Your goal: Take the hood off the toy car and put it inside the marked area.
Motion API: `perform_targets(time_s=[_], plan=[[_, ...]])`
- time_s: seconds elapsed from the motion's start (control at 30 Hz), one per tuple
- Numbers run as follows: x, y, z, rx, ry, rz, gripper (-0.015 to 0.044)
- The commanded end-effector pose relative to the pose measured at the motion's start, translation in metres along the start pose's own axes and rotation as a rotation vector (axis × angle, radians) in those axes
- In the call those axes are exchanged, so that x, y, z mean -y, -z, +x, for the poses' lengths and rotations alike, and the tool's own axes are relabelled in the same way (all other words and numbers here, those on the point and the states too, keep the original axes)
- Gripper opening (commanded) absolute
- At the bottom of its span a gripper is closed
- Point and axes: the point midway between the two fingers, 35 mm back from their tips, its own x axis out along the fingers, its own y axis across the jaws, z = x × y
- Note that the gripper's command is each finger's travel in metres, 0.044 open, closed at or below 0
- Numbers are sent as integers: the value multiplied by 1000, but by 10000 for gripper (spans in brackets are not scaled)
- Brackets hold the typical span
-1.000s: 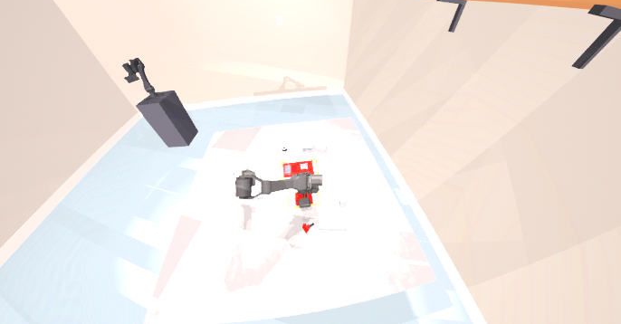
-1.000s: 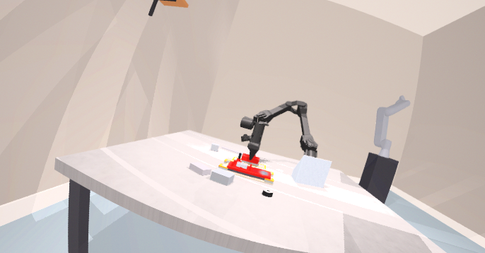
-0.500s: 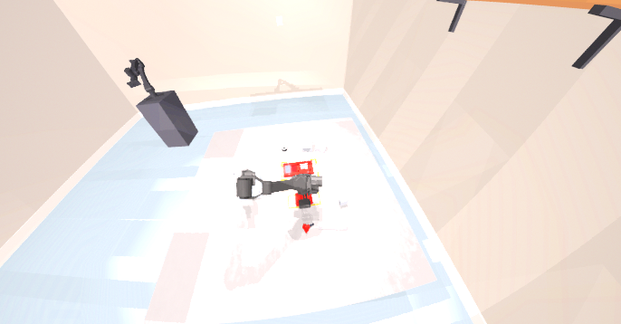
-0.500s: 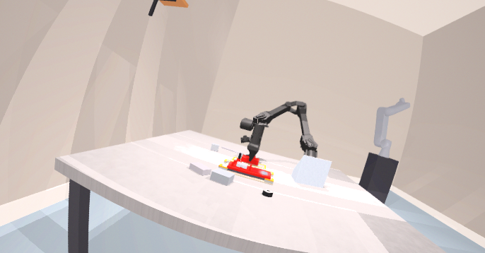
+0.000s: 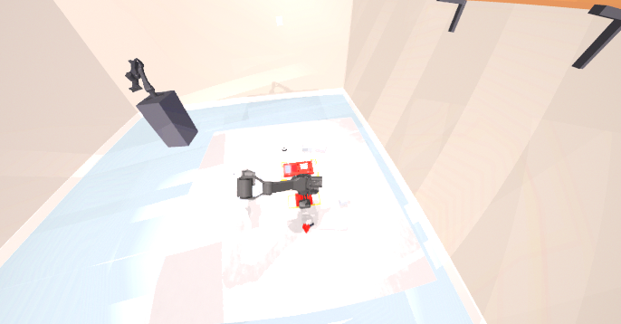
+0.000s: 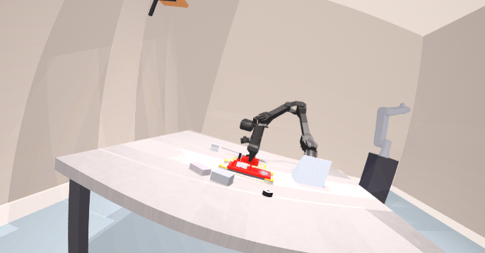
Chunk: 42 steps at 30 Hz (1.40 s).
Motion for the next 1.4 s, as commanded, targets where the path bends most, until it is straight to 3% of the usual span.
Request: perform_targets(time_s=[0.0, 0.27, 0.57, 1.37], plan=[[0, 0, 0, 0, 0, 1, 236], [0, 0, -3, 0, 0, 1, 440], [0, 0, -71, 1, -1, 0, 440], [0, 0, -71, 1, -1, 0, 440]])
